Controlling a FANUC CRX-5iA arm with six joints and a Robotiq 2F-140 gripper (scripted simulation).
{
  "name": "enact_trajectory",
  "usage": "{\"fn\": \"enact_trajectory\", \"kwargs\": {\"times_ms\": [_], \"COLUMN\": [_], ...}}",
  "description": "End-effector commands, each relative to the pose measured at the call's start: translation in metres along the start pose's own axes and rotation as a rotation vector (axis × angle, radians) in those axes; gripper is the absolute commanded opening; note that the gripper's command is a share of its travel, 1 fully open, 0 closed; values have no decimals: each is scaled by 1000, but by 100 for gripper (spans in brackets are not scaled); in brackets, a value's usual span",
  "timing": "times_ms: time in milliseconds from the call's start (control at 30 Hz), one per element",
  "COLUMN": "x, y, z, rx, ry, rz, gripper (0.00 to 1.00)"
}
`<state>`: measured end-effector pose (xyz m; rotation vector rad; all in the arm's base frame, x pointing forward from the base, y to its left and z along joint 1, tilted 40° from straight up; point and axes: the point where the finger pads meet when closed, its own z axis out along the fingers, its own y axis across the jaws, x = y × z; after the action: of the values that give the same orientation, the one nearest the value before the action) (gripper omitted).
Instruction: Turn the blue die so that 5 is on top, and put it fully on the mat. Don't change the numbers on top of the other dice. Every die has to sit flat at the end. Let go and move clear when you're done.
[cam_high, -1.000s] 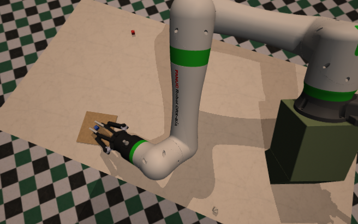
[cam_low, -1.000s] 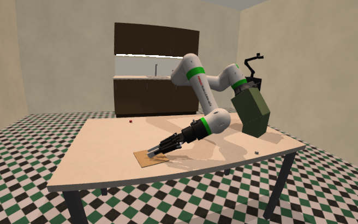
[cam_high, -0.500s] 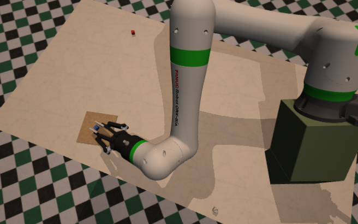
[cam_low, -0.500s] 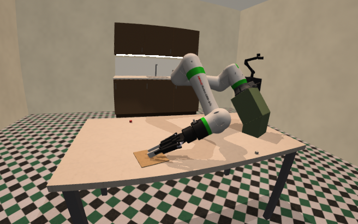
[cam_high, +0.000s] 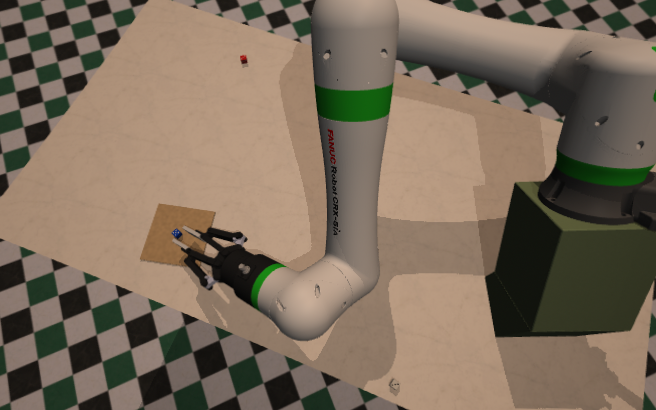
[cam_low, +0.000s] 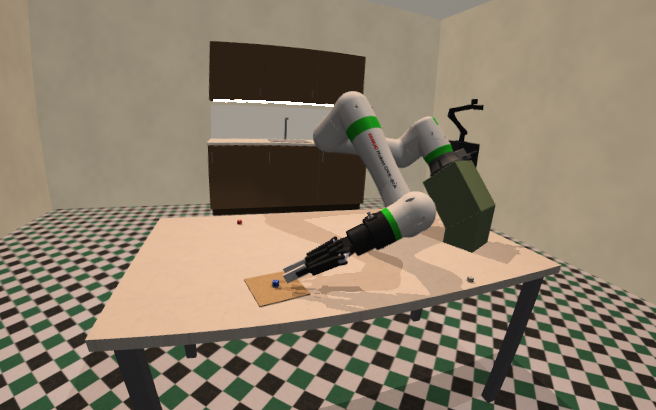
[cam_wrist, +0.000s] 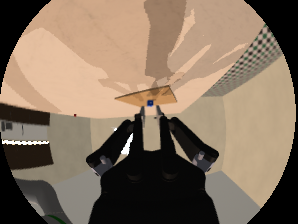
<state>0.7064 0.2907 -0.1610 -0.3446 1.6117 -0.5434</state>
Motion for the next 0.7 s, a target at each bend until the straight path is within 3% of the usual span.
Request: {"fn": "enact_trajectory", "kwargs": {"times_ms": [0,467,667], "x": [0,-8,-31], "y": [0,0,0], "z": [-6,-14,-26], "rx": [0,0,0], "ry": [0,0,0], "rz": [1,1,1], "gripper": [27,27,27]}}
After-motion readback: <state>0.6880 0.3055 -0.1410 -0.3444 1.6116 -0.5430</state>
